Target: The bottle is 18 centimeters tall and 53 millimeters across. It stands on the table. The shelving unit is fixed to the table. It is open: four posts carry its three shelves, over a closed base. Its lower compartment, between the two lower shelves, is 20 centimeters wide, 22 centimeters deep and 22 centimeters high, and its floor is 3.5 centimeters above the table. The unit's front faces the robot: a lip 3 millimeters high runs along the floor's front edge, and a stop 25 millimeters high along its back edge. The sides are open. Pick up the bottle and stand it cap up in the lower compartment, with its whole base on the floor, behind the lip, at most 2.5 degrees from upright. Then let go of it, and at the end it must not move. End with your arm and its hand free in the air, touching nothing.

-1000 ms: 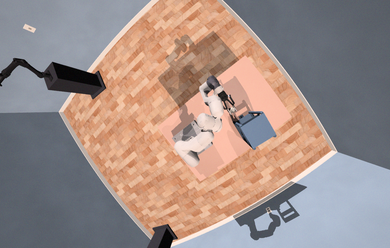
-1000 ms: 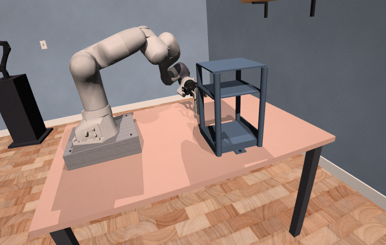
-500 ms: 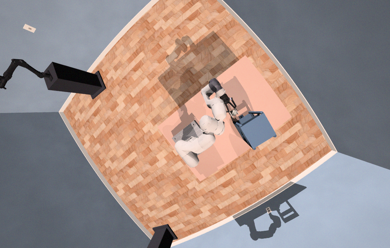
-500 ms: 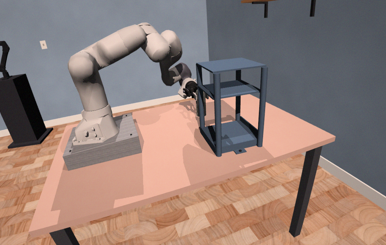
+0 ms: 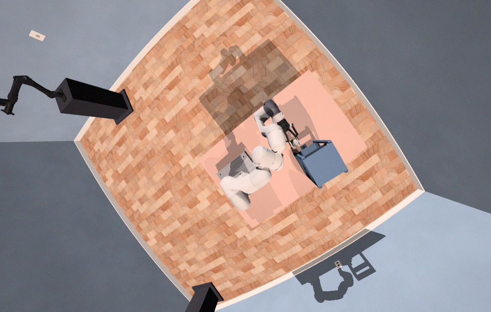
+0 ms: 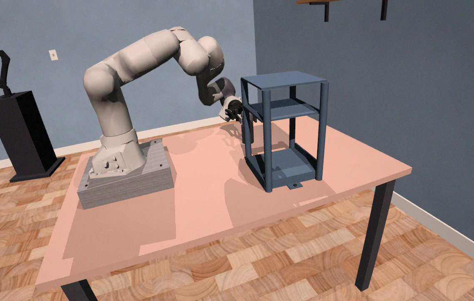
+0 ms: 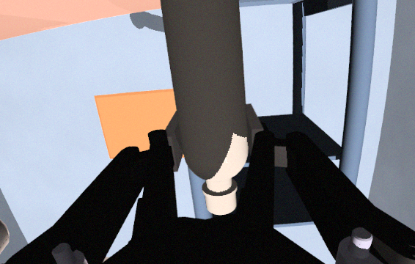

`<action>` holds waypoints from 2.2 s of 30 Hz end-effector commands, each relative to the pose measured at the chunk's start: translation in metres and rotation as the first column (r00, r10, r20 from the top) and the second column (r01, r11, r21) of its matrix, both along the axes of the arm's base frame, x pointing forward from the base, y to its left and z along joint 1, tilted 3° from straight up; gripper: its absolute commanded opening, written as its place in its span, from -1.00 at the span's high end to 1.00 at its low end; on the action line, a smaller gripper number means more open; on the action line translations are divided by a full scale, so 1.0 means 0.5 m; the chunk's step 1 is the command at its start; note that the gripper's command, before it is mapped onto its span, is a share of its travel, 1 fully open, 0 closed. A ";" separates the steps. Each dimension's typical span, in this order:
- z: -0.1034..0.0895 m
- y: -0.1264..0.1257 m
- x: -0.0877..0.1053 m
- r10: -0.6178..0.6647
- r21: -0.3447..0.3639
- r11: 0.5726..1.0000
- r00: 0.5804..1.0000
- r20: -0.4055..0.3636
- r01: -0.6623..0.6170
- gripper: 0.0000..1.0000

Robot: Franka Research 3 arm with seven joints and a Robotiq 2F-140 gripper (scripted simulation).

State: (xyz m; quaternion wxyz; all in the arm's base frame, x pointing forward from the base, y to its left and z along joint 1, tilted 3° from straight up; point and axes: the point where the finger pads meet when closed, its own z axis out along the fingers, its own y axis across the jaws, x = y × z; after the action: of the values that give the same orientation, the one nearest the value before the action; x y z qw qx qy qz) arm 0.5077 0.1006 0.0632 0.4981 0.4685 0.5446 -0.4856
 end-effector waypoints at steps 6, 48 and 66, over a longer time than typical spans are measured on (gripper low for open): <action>0.004 -0.001 0.010 -0.001 0.000 1.000 1.000 0.015 0.001 1.00; -0.002 0.011 0.140 -0.001 0.000 1.000 1.000 0.015 0.001 1.00; -0.003 -0.002 0.141 -0.001 0.000 1.000 1.000 0.015 0.001 1.00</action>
State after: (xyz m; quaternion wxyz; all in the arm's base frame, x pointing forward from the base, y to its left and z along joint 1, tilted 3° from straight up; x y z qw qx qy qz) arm 0.5765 0.1034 0.0591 0.5019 0.4731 0.5415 -0.4806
